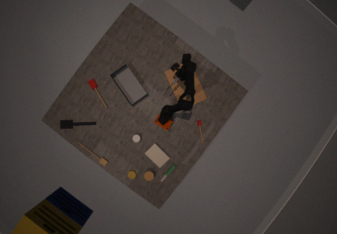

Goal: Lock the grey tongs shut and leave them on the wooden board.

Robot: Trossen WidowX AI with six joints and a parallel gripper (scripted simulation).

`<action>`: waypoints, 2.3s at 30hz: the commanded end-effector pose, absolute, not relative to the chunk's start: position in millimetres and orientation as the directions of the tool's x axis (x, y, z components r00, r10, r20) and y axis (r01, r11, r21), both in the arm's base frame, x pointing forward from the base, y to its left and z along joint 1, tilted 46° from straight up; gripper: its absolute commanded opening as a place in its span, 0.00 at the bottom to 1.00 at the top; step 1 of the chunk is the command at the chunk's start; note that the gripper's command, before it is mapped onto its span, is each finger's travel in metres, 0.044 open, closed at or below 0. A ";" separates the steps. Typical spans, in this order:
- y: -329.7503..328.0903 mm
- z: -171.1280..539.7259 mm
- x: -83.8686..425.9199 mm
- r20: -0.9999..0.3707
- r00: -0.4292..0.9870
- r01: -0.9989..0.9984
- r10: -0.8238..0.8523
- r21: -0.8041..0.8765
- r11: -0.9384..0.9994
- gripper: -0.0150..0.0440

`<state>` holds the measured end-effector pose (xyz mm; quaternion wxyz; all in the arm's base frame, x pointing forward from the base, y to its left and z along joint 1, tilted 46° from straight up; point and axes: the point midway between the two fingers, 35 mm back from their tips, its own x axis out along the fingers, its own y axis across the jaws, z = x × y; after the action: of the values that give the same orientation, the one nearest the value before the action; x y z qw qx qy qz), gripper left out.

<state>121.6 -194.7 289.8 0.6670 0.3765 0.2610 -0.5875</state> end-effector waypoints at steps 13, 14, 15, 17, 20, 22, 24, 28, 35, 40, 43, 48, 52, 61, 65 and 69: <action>-195.2 295.6 93.1 -0.765 0.193 0.679 -0.614 0.556 -0.479 0.00; -195.2 296.0 91.3 -0.763 0.193 0.647 -0.617 0.572 -0.505 0.00; -195.1 296.3 89.6 -0.761 0.193 0.613 -0.619 0.586 -0.529 0.00; -194.9 297.0 86.2 -0.757 0.194 0.543 -0.624 0.613 -0.574 0.00; -194.5 297.9 81.2 -0.751 0.195 0.430 -0.631 0.644 -0.633 0.00; -194.1 298.6 77.9 -0.746 0.196 0.350 -0.636 0.659 -0.666 0.00; -193.7 299.3 74.7 -0.742 0.196 0.268 -0.642 0.670 -0.693 0.00; -192.6 300.6 68.4 -0.732 0.196 0.098 -0.653 0.677 -0.729 0.00; -190.3 303.0 57.9 -0.713 0.193 -0.201 -0.674 0.644 -0.738 0.00; -188.2 304.6 50.9 -0.698 0.190 -0.404 -0.690 0.585 -0.703 0.00; -186.9 305.7 46.9 -0.689 0.187 -0.517 -0.700 0.537 -0.667 0.00; -185.7 306.5 43.6 -0.681 0.184 -0.604 -0.709 0.490 -0.629 0.00; -185.7 306.5 43.6 -0.681 0.184 -0.604 -0.709 0.490 -0.629 0.00; -183.2 297.3 43.7 -0.706 0.214 -0.572 -0.675 0.469 -0.673 0.00; -180.1 287.7 44.0 -0.728 0.254 -0.538 -0.637 0.442 -0.718 0.00; -177.0 279.4 44.7 -0.740 0.297 -0.506 -0.603 0.413 -0.757 0.00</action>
<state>43.8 -179.6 284.7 0.0500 0.7932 -0.3647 -0.4851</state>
